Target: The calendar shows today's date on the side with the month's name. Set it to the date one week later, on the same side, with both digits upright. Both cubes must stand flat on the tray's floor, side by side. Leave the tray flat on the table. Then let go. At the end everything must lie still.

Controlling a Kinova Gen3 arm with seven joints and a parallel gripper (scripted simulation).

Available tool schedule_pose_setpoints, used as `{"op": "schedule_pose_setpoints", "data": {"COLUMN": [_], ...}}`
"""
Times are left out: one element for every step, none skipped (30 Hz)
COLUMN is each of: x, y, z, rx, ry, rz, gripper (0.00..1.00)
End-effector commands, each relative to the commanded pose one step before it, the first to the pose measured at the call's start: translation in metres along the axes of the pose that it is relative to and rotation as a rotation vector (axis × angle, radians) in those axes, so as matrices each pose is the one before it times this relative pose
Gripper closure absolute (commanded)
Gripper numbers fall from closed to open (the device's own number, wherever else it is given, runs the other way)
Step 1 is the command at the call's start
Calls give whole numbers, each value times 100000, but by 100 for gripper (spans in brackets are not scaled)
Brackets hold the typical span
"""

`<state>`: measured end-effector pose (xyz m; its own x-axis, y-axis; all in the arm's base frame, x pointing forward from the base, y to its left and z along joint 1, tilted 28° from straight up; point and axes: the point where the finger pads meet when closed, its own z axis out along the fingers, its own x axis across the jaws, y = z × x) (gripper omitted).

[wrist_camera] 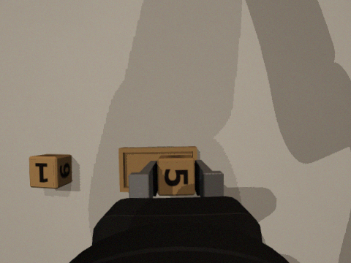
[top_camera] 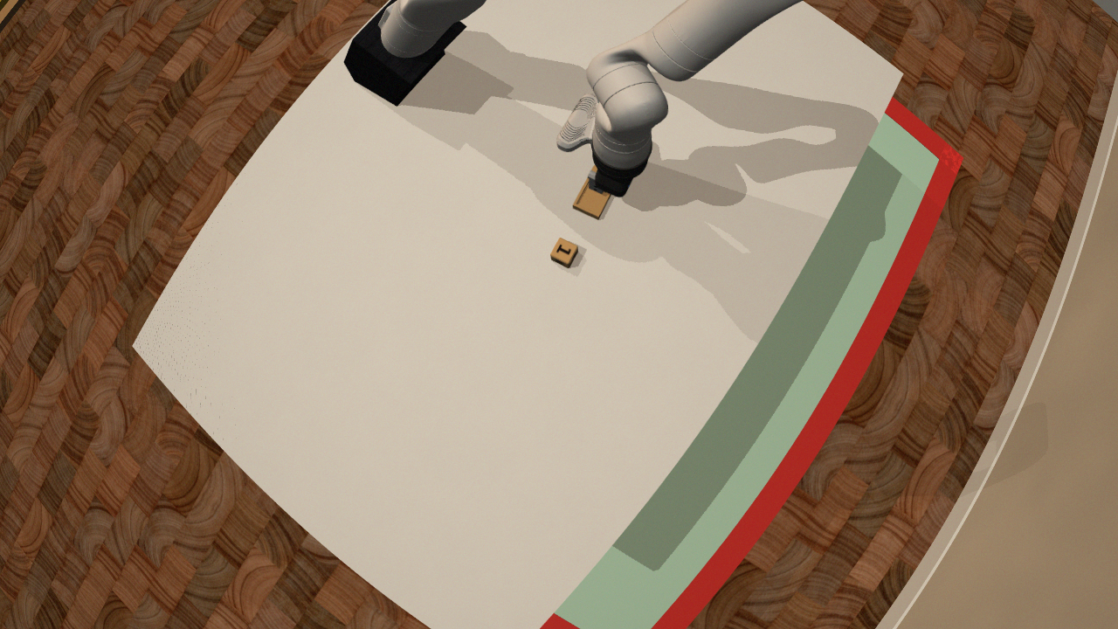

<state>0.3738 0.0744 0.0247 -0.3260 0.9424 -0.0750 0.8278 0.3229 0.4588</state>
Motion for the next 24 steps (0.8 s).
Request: {"op": "schedule_pose_setpoints", "data": {"x": [-54,0,0,0,0,0,0,0,0,0,0,0,0,0,0,0,0,0,0,0,0,0,0,0], "y": [-66,0,0,0,0,0,0,0,0,0,0,0,0,0,0,0,0,0,0,0,0,0,0,0], "z": [124,48,49,49,49,48,46,44,42,0,0,39,36,32,28,24,20,16,12,9,6,3,1,0], "rx": [159,0,0,0,0,0,0,0,0,0,0,0,0,0,0,0,0,0,0,0,0,0,0,0], "ry": [-118,0,0,0,0,0,0,0,0,0,0,0,0,0,0,0,0,0,0,0,0,0,0,0], "rz": [5,0,0,0,0,0,0,0,0,0,0,0,0,0,0,0,0,0,0,0,0,0,0,0], "gripper": [43,43,43,43,43,43,43,43,43,43,43,43,43,43,43,43,43,43,43,43,43,43,43,43]}}
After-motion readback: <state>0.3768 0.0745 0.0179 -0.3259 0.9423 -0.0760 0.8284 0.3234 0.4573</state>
